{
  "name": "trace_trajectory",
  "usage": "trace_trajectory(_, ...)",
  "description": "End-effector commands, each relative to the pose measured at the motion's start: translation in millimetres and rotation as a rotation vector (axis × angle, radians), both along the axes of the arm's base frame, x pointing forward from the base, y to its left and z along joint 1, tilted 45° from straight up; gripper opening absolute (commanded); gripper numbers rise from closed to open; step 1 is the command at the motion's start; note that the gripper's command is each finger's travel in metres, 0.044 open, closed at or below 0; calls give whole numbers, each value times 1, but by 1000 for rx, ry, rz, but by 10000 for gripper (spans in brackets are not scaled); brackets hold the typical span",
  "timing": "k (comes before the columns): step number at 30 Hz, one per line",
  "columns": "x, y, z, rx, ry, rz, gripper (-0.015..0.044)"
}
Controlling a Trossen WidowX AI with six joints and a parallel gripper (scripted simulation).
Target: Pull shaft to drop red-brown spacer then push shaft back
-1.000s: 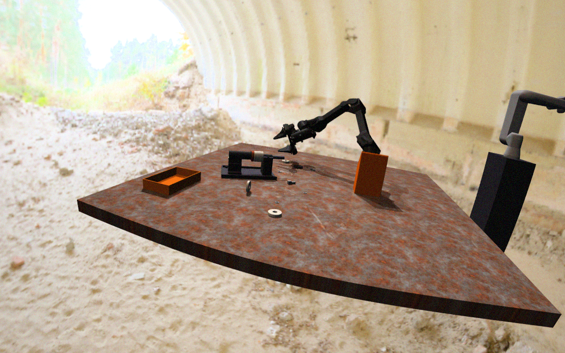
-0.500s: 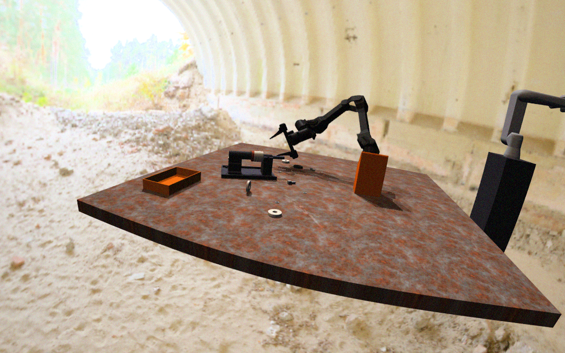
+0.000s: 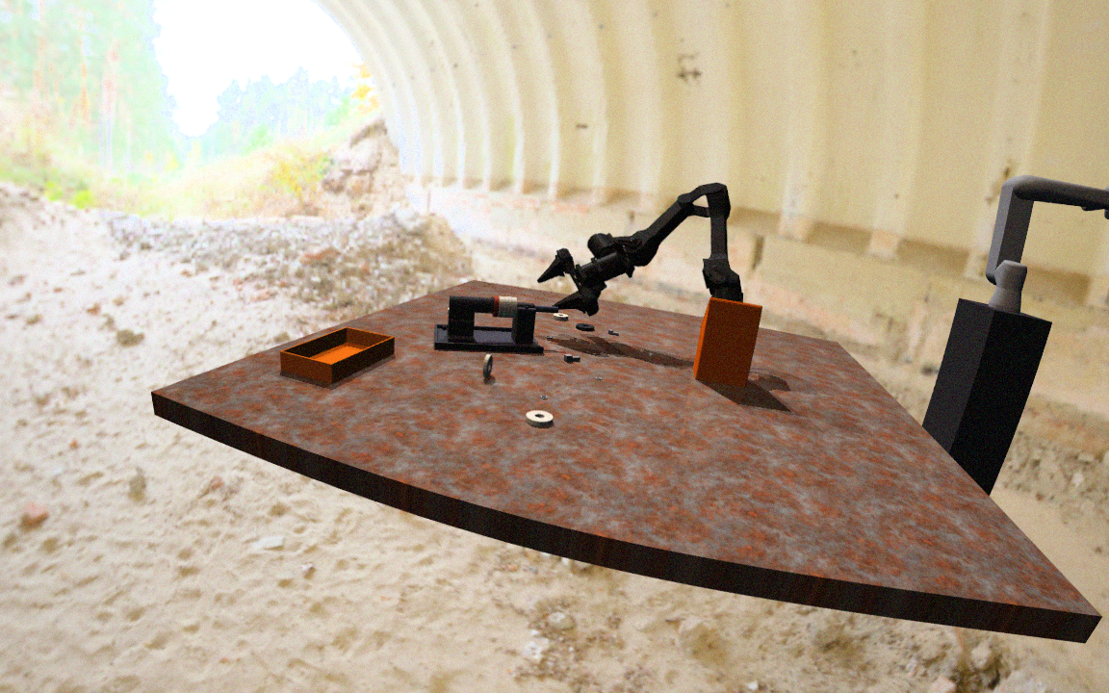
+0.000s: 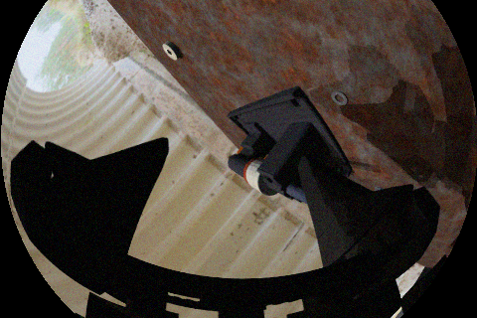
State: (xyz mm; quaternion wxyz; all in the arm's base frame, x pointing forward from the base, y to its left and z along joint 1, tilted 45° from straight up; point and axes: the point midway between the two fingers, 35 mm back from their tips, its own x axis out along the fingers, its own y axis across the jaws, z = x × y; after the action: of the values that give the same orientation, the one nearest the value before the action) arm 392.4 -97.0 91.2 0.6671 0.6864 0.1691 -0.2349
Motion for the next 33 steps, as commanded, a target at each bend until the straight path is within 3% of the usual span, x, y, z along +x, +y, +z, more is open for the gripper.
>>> trace_trajectory(1, -45, 35, -42, 369, 0, -265, 440)
trace_trajectory(6, -63, 48, -55, 515, -9, -367, 440)
trace_trajectory(33, -60, 48, -55, 515, -9, -367, 440)
